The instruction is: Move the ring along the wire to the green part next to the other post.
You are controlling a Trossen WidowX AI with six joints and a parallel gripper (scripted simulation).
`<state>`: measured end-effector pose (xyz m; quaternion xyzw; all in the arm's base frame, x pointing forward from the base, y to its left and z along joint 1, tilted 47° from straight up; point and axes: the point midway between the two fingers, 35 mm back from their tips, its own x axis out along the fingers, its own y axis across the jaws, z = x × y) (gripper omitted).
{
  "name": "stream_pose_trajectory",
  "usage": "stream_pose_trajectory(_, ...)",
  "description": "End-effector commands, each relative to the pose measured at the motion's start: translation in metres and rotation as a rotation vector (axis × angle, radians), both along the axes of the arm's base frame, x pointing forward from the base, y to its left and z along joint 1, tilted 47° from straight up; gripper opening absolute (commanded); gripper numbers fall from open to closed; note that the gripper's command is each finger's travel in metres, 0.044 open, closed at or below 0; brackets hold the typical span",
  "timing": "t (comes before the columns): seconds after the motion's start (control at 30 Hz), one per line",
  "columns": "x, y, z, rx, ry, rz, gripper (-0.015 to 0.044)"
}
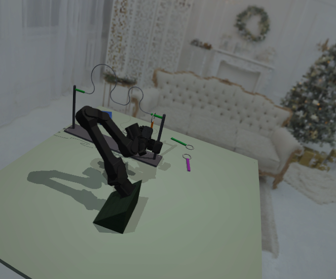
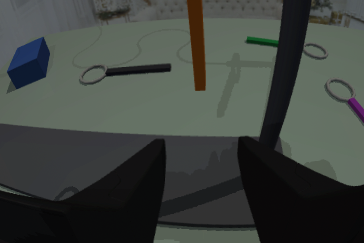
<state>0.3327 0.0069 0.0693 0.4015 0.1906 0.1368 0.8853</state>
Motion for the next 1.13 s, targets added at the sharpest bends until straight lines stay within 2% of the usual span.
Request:
stream_pose_trajectory(0.0, -0.001, 0.000, 0.000, 0.000, 0.000, 0.000, 0.0186)
stream_pose_trajectory(0.23, -0.041, -0.013, 0.006, 0.001, 0.000, -0.001, 0.0370)
stream_pose_trajectory(0.33, -0.045, -0.014, 0.007, 0.003, -0.002, -0.001, 0.0440)
stream_pose_trajectory(1.1, -0.045, -0.014, 0.007, 0.003, -0.002, -0.001, 0.0440)
